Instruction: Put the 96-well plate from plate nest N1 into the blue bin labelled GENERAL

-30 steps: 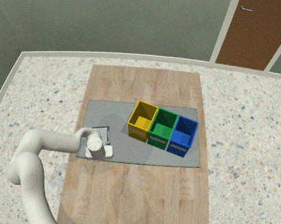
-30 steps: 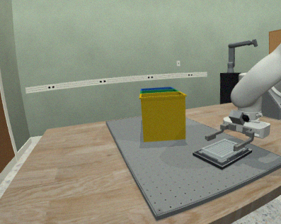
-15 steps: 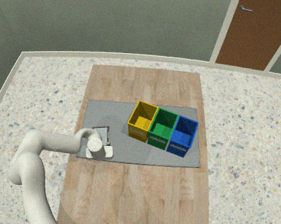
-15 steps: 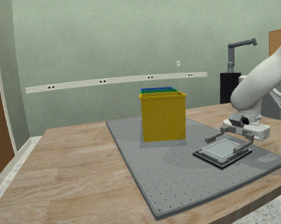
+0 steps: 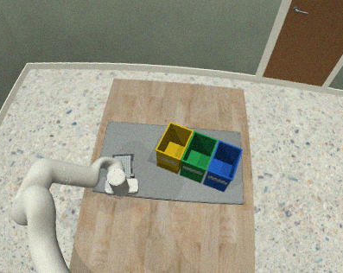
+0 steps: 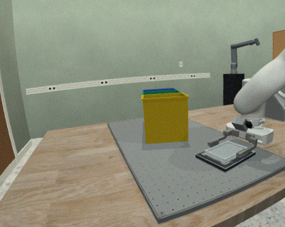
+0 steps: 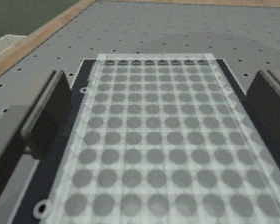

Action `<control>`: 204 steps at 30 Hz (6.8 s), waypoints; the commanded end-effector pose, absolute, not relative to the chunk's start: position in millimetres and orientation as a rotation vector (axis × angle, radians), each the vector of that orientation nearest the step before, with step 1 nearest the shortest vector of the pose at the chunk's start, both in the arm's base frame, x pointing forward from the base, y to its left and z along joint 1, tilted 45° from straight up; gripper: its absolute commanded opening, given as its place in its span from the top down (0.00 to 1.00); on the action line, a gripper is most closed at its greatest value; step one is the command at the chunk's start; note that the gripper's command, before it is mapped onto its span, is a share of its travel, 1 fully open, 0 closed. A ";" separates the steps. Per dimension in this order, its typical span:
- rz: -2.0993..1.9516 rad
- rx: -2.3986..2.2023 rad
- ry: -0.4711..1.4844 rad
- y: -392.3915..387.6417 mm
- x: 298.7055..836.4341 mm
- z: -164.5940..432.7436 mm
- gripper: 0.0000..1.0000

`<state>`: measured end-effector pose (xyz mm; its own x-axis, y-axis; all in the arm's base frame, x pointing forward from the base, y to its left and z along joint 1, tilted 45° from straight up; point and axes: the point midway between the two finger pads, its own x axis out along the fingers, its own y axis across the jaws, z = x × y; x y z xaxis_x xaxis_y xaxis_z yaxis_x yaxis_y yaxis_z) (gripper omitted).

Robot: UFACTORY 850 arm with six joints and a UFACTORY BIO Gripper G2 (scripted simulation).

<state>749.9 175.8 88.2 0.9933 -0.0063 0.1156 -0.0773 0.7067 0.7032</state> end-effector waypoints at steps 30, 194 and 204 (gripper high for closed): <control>0.039 0.785 -0.114 175.4 750.5 88.9 1.00; 0.039 0.785 -0.114 71.6 737.8 191.7 1.00; 0.039 0.785 -0.114 62.2 736.6 201.1 1.00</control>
<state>736.6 65.7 197.4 0.9932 -0.0065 0.1160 -0.0775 0.7068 0.7031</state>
